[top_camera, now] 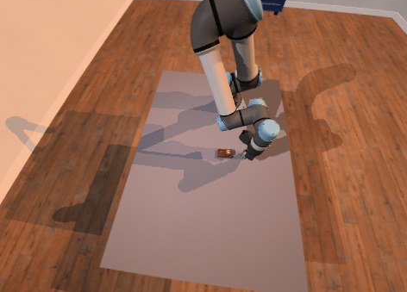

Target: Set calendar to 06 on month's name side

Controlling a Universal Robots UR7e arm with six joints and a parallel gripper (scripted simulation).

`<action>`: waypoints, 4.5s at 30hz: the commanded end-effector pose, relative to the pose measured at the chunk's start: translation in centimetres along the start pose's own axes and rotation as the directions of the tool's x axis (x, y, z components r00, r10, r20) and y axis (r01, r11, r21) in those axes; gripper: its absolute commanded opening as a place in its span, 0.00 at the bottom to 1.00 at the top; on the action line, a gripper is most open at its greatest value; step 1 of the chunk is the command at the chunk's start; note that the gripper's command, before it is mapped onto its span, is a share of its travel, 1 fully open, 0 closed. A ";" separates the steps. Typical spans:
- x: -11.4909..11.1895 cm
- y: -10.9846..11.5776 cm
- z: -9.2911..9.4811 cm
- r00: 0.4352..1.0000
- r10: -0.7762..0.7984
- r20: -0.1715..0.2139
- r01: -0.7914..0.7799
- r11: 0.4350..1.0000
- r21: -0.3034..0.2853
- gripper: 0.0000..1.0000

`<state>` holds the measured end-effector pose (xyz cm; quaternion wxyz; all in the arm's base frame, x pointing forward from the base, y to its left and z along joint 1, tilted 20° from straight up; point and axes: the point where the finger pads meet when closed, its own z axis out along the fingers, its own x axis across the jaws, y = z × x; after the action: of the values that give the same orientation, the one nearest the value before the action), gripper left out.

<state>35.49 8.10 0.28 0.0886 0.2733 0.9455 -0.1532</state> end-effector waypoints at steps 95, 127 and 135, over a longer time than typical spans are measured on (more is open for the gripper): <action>0.0 0.0 0.4 1.000 0.000 0.001 0.000 1.000 -0.001 0.60; 0.0 0.0 0.3 1.000 0.000 0.001 0.000 1.000 -0.001 0.90; 0.0 0.0 -1.0 1.000 0.000 0.001 0.000 1.000 -0.001 0.90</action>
<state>35.45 8.24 0.67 0.0885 0.2733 0.9455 -0.1533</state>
